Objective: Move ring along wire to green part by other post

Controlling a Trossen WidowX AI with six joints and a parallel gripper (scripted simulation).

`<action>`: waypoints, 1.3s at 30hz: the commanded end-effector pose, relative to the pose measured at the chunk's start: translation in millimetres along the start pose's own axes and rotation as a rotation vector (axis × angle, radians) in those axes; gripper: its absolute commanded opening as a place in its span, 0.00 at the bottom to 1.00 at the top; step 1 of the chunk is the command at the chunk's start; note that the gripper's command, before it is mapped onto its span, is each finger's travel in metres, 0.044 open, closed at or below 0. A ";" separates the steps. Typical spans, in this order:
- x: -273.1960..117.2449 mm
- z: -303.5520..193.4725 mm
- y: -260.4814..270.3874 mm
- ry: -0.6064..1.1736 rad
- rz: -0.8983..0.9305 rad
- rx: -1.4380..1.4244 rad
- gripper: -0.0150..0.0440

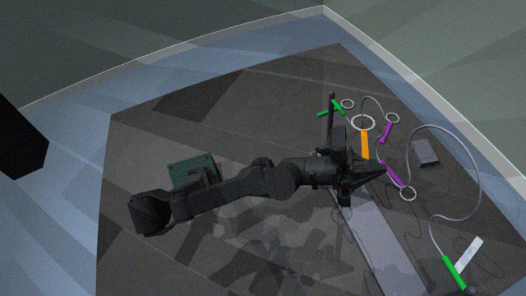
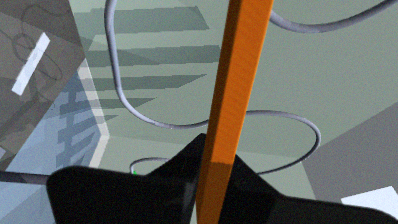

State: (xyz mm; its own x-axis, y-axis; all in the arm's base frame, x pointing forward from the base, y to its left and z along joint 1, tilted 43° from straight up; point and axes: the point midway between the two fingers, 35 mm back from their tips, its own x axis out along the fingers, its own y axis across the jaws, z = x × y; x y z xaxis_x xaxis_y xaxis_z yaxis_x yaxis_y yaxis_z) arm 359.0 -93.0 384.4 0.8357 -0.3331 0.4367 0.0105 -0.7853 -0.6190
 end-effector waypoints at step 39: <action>-42.6 65.8 133.9 0.034 0.445 0.875 0.00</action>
State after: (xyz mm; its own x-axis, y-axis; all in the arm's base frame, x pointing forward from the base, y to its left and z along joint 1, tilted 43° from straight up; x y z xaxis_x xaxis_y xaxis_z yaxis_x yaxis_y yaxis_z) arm 360.8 -151.1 252.4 0.8455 -0.5267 0.0878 0.1158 0.0204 -0.9931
